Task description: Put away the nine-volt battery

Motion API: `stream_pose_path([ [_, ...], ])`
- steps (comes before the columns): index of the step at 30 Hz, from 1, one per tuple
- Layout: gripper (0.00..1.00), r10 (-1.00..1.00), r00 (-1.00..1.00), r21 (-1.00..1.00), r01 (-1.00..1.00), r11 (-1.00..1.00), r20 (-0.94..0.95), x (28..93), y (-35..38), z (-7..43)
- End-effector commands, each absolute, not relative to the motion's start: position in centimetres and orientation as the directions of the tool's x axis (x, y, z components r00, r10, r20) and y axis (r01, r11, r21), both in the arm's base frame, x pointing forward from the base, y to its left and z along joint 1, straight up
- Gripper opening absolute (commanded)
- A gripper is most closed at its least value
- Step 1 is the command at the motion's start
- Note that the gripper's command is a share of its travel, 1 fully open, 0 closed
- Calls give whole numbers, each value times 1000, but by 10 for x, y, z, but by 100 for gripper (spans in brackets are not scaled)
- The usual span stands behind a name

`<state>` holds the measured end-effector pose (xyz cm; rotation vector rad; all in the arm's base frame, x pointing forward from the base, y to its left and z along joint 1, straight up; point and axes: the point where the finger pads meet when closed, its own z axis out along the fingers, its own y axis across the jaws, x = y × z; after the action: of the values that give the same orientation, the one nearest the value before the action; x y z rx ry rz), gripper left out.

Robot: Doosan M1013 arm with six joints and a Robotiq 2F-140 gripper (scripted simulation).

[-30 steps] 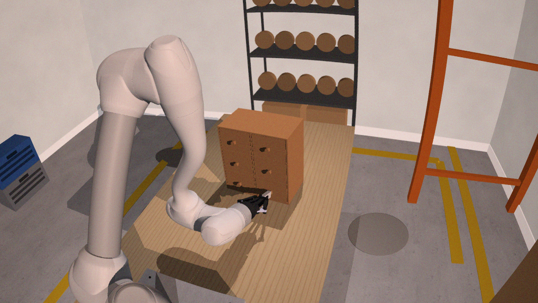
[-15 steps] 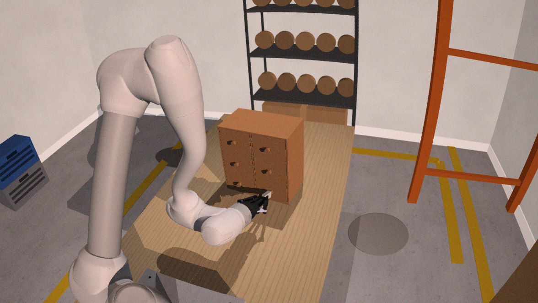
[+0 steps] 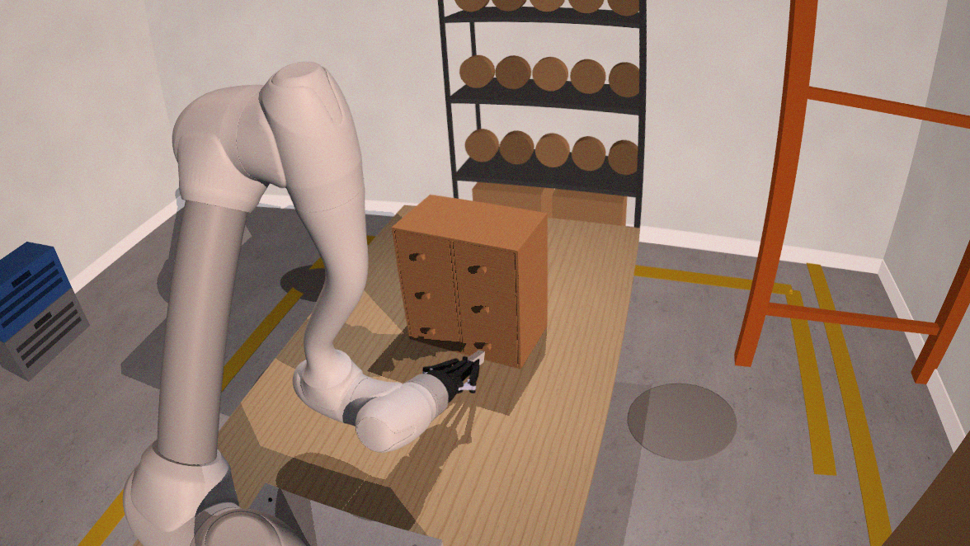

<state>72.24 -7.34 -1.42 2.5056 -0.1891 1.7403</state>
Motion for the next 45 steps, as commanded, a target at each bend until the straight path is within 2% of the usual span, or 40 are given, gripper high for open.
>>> stream_pose_path([
  [1, 0, -53, 344, 0, -151, -989, 938, 704, -71, -13],
  [12, 0, -53, 344, 0, -151, -989, 938, 694, -70, -6],
  [24, 0, -53, 344, 0, -151, -989, 938, 650, -63, 80],
  [45, 0, -59, 387, 0, -151, -989, 920, 645, -62, 87],
])
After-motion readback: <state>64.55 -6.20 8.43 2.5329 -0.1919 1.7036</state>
